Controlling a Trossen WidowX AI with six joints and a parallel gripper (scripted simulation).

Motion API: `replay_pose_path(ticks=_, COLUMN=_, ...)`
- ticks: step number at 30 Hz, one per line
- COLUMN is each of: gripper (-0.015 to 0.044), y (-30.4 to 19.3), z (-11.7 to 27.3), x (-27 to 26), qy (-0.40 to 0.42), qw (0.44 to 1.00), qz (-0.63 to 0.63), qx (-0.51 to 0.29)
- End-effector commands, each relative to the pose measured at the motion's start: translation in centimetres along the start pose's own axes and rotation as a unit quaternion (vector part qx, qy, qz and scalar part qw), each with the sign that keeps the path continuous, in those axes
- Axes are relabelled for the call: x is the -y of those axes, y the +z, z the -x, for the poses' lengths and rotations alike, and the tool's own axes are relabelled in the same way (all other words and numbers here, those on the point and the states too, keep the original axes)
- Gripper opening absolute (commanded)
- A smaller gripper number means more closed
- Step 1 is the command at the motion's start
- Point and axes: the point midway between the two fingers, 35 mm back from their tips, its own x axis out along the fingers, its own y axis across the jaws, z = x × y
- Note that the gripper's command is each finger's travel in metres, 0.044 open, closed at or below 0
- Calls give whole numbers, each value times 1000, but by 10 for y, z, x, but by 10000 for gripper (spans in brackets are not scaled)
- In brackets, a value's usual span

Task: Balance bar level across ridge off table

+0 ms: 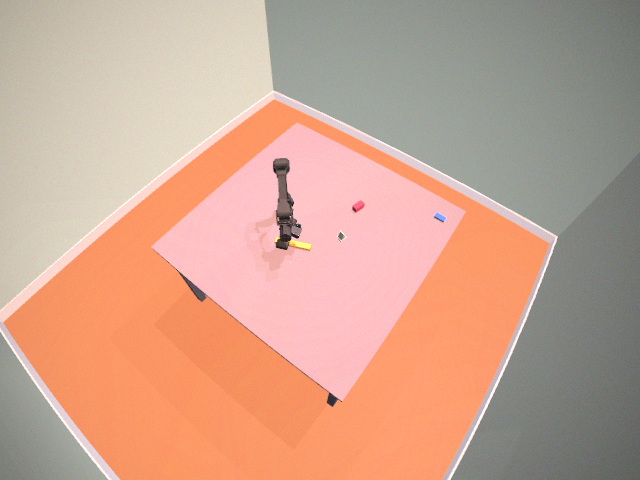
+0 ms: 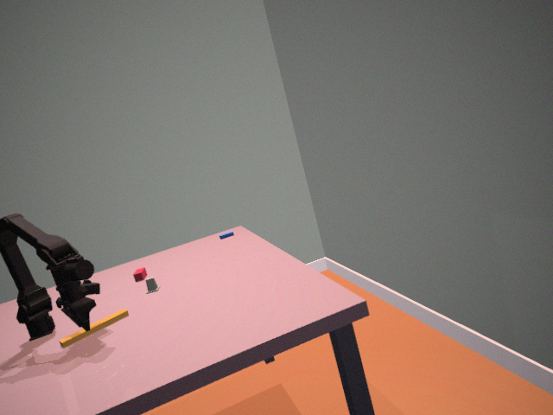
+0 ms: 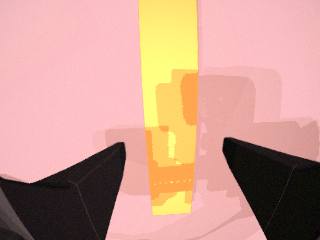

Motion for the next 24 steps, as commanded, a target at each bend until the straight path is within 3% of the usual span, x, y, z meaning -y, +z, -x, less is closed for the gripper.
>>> replay_pose_path(ticks=1, gripper=315, y=-1, z=-9, x=-2, qy=6, qw=1000, qz=4, qx=-4)
replay_pose_path(ticks=20, gripper=315, y=-1, z=-14, x=-2, qy=6, qw=1000, qz=4, qx=-4)
replay_pose_path(ticks=24, gripper=210, y=-1, z=-13, x=-2, qy=5, qw=1000, qz=0, qx=-2)
